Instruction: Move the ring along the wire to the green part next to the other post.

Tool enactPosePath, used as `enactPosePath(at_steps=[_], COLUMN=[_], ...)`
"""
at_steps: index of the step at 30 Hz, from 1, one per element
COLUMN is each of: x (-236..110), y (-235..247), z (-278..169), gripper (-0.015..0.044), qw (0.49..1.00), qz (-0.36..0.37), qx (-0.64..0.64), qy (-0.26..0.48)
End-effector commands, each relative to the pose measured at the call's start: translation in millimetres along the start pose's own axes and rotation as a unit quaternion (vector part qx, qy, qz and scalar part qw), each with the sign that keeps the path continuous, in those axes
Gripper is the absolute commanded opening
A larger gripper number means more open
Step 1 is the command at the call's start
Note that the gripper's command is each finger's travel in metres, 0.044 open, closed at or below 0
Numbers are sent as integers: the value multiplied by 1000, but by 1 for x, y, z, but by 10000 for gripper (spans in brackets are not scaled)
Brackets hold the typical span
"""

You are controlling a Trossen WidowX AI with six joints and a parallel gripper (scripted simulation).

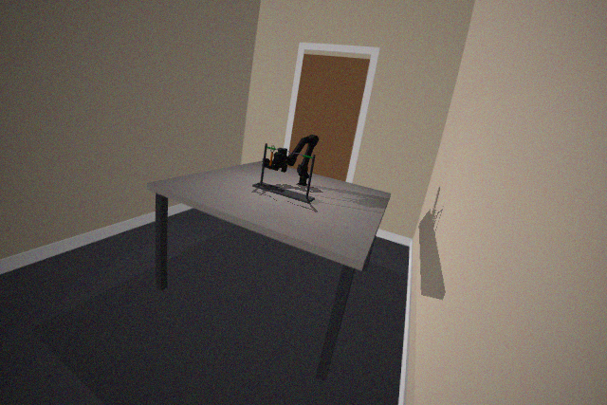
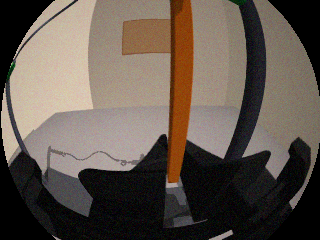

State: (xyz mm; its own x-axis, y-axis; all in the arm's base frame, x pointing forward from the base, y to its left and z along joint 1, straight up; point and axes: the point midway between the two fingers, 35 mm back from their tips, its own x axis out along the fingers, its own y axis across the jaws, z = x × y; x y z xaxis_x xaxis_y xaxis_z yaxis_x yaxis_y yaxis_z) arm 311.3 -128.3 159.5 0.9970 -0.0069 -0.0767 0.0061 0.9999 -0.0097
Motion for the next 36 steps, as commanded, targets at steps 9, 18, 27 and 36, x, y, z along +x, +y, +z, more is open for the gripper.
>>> enactPosePath(at_steps=[9, 18, 27, 36], x=[0, 0, 1, -1], y=[1, 6, 16, 22], z=[1, 1, 1, 1], gripper=[-150, -150, -150, -150], qw=[1000, 1000, 1000, 1000], qz=[3, 4, 6, 7], qx=[-2, -1, 1, 4], qy=[-1, -2, -2, 5])
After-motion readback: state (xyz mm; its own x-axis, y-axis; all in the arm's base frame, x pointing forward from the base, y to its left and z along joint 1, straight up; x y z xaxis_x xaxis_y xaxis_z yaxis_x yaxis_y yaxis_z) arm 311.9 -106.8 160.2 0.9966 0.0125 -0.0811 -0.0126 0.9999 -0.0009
